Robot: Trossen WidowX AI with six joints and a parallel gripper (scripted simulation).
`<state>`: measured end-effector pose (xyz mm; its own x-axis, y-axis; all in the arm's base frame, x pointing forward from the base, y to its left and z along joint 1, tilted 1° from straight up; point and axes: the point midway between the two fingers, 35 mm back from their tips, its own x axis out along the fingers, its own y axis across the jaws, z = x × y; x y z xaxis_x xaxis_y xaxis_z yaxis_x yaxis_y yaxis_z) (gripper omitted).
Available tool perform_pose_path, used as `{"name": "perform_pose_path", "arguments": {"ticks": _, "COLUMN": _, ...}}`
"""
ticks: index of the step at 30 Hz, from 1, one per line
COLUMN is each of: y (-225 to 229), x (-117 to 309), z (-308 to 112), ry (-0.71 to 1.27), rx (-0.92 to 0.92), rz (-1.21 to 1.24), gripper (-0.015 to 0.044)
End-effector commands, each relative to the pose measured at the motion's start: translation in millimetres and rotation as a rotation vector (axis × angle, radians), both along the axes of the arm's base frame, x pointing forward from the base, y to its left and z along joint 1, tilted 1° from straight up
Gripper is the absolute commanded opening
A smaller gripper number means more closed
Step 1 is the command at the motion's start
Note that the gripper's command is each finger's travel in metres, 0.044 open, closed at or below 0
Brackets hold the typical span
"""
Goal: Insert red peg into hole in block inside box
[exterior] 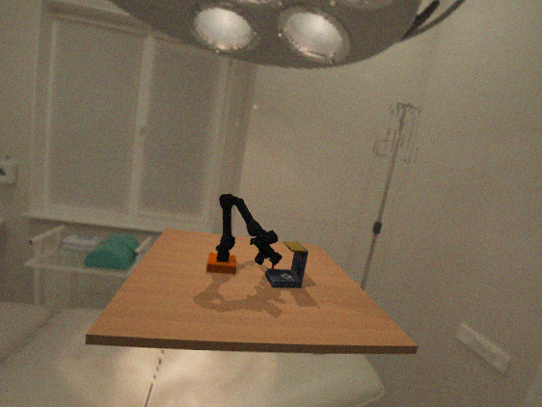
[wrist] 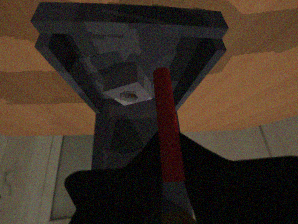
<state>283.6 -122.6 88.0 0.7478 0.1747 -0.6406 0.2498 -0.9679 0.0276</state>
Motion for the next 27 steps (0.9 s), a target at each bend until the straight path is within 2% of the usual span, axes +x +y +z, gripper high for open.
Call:
{"name": "perform_pose_path", "arguments": {"ticks": 1, "y": -7.0, "x": 3.6, "z": 0.1, "ry": -0.008, "rx": -0.003, "rz": 0.0, "gripper": 0.0}}
{"name": "perform_pose_path", "arguments": {"ticks": 15, "y": -28.2, "x": 12.1, "z": -5.2, "ry": -0.011, "rx": -0.003, "rz": -0.013, "gripper": 0.0}}
{"name": "perform_pose_path", "arguments": {"ticks": 27, "y": -28.7, "x": 43.7, "z": -4.7, "ry": -0.014, "rx": -0.003, "rz": -0.015, "gripper": 0.0}}
